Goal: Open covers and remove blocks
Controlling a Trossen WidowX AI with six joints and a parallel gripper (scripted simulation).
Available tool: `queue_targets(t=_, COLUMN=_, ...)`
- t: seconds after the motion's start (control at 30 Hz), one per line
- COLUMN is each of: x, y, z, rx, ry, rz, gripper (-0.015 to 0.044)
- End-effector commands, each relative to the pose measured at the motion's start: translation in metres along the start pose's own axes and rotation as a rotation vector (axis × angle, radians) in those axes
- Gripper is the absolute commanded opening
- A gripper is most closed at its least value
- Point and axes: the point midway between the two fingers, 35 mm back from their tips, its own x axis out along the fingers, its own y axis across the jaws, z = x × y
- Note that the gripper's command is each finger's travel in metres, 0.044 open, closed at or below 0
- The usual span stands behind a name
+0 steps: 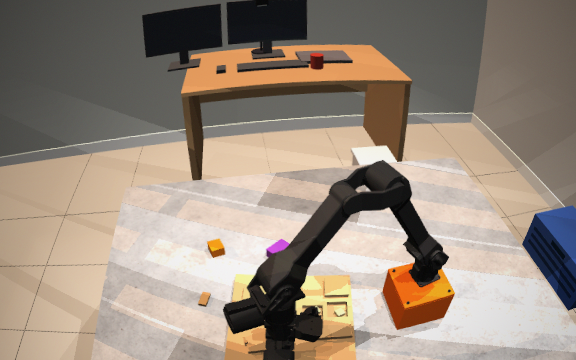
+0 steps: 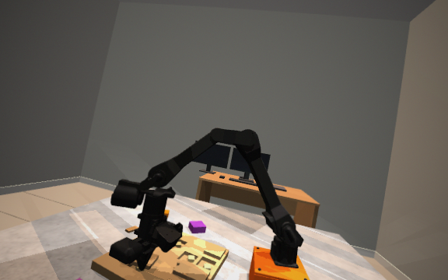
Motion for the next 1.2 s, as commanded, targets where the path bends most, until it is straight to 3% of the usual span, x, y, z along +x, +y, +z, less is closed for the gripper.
queue_targets(t=0.0, x=0.002, y=0.005, z=0.002, rx=-0.001, ry=-0.003, rz=0.004, gripper=0.0000)
queue_targets(t=1.17, x=0.002, y=0.045, z=-0.002, rx=-0.001, ry=-0.003, rz=0.008, gripper=0.0000)
